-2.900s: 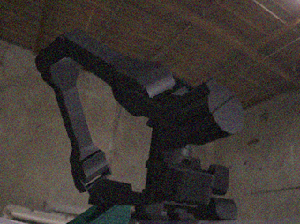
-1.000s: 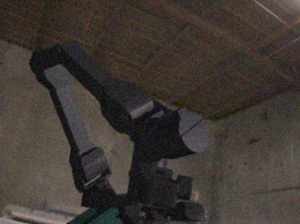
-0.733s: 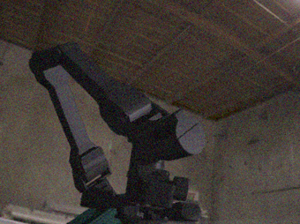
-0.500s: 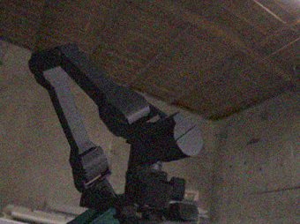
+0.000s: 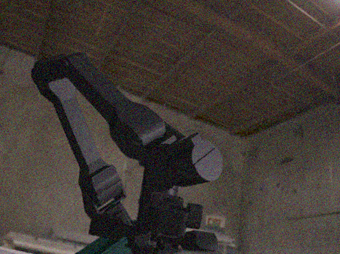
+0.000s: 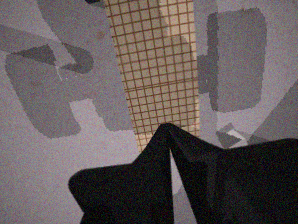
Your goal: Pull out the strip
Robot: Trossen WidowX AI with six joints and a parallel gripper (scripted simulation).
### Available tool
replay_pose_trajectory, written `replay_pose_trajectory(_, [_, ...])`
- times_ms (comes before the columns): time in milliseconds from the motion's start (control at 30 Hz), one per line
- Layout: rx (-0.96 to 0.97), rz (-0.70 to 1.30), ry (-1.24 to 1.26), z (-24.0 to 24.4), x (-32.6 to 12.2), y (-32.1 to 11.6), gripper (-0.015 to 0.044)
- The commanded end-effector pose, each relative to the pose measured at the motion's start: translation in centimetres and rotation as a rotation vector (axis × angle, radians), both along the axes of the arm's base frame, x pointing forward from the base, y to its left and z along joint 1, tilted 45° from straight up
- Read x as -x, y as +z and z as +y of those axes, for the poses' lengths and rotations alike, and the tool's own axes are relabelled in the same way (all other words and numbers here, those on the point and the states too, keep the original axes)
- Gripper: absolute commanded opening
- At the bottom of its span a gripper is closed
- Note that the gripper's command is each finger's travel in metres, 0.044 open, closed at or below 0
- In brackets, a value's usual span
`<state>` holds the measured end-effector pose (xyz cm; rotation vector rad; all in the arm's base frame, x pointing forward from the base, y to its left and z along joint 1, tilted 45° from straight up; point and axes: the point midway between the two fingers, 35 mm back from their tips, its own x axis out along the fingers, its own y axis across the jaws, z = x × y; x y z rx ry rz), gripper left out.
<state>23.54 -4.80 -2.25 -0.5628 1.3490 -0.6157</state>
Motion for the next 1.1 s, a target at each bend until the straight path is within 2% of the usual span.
replay_pose_trajectory(0, [0.000, 0.026, -0.016, -0.41, 1.53, -0.50, 0.0000])
replay_pose_trajectory(1067, [0.000, 0.027, -0.016, -0.42, 2.50, -0.62, 0.0000])
